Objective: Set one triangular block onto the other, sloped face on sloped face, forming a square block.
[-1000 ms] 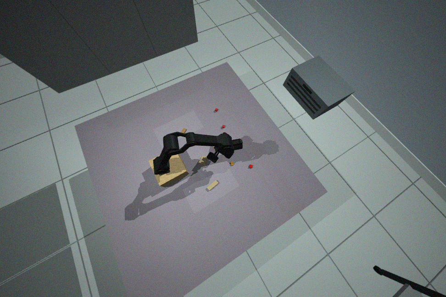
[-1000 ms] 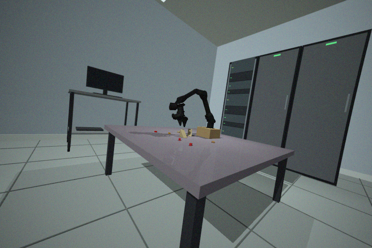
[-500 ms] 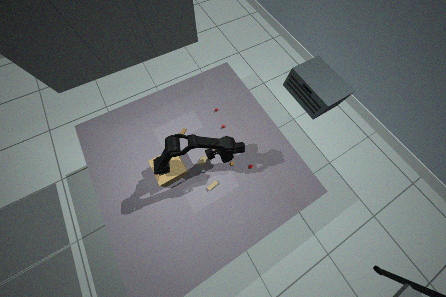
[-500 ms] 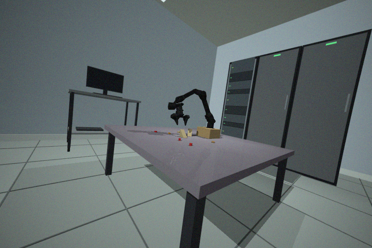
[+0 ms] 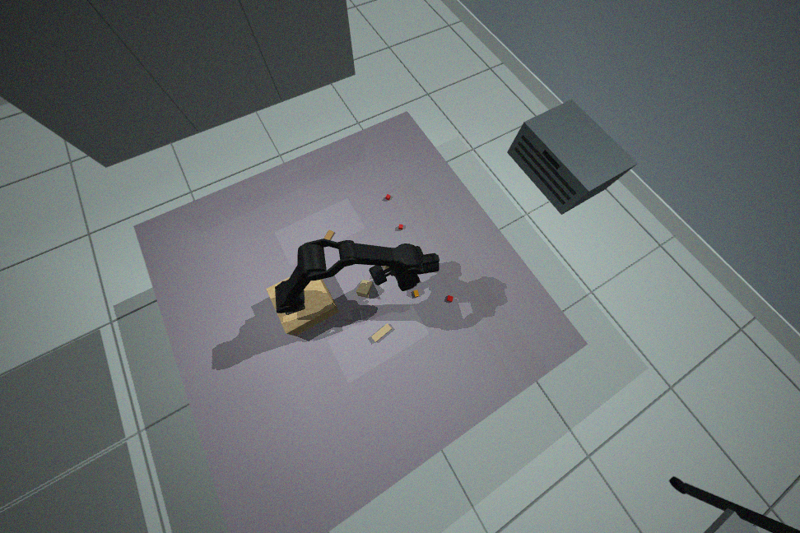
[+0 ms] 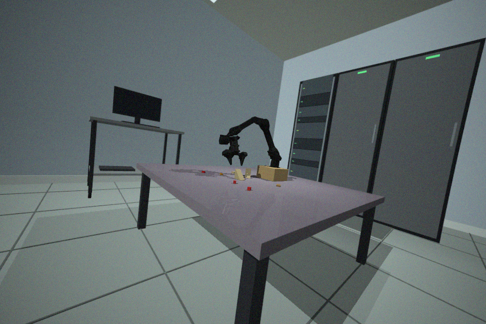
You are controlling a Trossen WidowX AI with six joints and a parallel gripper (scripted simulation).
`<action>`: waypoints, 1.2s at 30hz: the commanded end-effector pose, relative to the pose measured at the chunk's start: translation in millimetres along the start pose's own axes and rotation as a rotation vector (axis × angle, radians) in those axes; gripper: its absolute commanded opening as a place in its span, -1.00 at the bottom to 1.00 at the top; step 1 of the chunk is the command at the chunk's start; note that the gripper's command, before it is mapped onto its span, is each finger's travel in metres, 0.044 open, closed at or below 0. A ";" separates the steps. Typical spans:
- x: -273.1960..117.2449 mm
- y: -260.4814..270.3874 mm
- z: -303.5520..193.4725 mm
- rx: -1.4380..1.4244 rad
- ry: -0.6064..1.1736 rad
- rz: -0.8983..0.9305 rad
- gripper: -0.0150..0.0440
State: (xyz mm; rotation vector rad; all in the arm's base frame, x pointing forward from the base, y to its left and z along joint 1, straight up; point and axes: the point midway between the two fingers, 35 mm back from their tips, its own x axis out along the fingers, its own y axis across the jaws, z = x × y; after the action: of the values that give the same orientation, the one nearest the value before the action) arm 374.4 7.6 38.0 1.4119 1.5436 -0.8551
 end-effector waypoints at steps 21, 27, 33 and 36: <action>46.1 -3.5 0.2 0.011 0.012 -0.018 1.00; 55.7 -4.1 -0.1 0.010 0.013 -0.018 1.00; 65.2 -5.1 -0.5 0.009 0.013 -0.018 1.00; 70.1 -5.5 -0.8 0.009 0.014 -0.018 1.00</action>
State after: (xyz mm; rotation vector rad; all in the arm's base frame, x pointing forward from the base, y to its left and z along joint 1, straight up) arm 374.3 32.5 -15.5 1.4119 1.5484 -0.8506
